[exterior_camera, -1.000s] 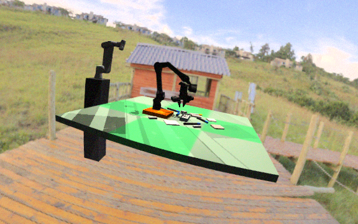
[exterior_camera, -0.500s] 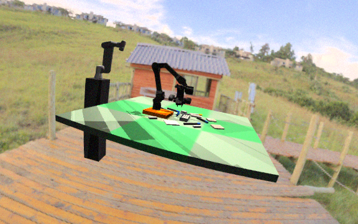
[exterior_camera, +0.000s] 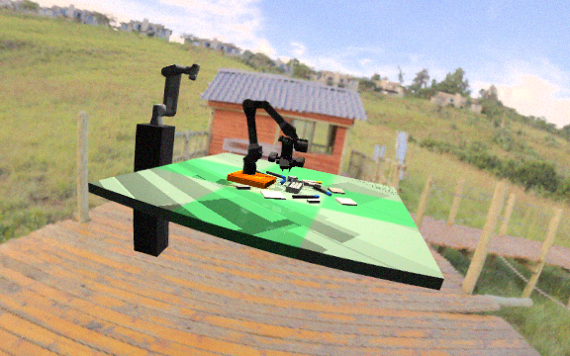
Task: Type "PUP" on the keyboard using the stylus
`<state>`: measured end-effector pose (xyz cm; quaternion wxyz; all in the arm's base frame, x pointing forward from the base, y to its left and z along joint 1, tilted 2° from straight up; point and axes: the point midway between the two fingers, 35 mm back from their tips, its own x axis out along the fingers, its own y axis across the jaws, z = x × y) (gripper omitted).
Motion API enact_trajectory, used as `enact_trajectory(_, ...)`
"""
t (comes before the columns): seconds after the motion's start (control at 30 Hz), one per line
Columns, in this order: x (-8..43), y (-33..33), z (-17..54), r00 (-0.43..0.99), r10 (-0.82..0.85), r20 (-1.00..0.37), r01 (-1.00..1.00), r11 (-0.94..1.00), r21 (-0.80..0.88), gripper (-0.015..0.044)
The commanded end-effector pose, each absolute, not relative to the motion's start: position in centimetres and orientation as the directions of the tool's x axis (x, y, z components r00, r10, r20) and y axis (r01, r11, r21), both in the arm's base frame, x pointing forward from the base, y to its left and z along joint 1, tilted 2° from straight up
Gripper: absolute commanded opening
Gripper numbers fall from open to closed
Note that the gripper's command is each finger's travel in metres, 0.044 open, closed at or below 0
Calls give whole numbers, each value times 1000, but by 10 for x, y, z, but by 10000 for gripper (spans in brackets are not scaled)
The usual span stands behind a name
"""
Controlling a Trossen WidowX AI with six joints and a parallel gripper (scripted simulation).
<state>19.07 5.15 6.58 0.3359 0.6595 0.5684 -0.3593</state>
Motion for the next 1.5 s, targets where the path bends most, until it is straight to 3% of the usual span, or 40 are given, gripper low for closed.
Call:
enact_trajectory(0.0,191,52,62,93,514,-853,991,-133,28,150)
enact_trajectory(1.47,192,54,19,93,514,-853,991,-133,28,150)
